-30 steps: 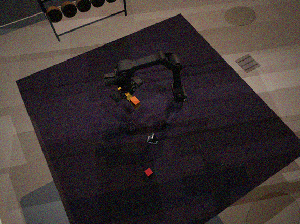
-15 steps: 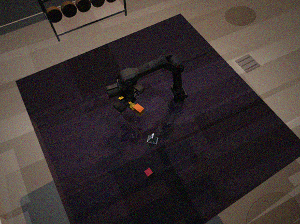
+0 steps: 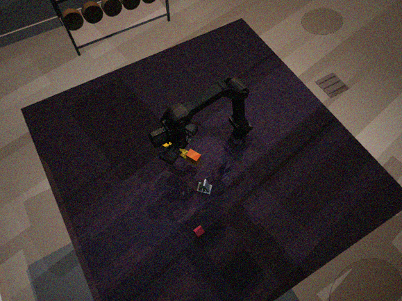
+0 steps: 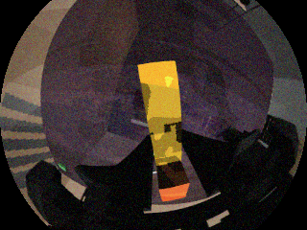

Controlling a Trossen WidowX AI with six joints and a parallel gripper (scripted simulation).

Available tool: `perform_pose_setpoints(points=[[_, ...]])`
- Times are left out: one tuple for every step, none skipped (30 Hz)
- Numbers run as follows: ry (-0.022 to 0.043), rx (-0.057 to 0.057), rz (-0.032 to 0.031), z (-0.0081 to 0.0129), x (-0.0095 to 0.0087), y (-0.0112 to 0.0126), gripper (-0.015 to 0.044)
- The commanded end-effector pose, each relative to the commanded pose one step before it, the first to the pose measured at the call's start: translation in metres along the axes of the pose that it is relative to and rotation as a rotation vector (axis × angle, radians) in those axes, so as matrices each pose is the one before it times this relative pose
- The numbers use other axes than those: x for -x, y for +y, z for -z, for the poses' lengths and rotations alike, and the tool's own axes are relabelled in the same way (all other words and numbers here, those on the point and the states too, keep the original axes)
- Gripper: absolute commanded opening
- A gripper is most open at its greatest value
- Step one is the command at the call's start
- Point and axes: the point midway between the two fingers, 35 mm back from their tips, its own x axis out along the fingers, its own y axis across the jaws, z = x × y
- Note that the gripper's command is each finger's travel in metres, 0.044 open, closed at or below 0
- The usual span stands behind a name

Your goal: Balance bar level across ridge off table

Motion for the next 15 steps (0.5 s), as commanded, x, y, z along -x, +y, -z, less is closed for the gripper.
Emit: perform_pose_setpoints(points=[[0.00182, 0.0325, -0.0035, 0.01204, 0.00108, 0.00723, 0.0], [0.00034, 0.0098, -0.00019, 0.00334, 0.00004, 0.00185, 0.0], [0.00034, 0.0098, -0.00019, 0.00334, 0.00004, 0.00185, 0.0], [0.00034, 0.0098, -0.00019, 0.00335, 0.00004, 0.00184, 0.0], [0.00034, 0.0098, -0.00019, 0.00336, 0.00004, 0.00184, 0.0], [0.00034, 0.0098, -0.00018, 0.00336, 0.00003, 0.00183, 0.0], [0.00034, 0.0097, -0.00019, 0.00335, 0.00004, 0.00188, 0.0], [0.00034, 0.0097, -0.00019, 0.00336, 0.00004, 0.00188, 0.0], [0.00034, 0.0097, -0.00019, 0.00337, 0.00004, 0.00187, 0.0], [0.00034, 0.0097, -0.00019, 0.00337, 0.00004, 0.00186, 0.0], [0.00034, 0.0097, -0.00019, 0.00338, 0.00004, 0.00186, 0.0], [0.00034, 0.0097, -0.00019, 0.00337, 0.00004, 0.00192, 0.0], [0.00034, 0.0097, -0.00019, 0.00338, 0.00004, 0.00192, 0.0], [0.00035, 0.0097, -0.00019, 0.00339, 0.00004, 0.00191, 0.0], [0.00035, 0.0097, -0.00019, 0.00339, 0.00004, 0.00191, 0.0]])
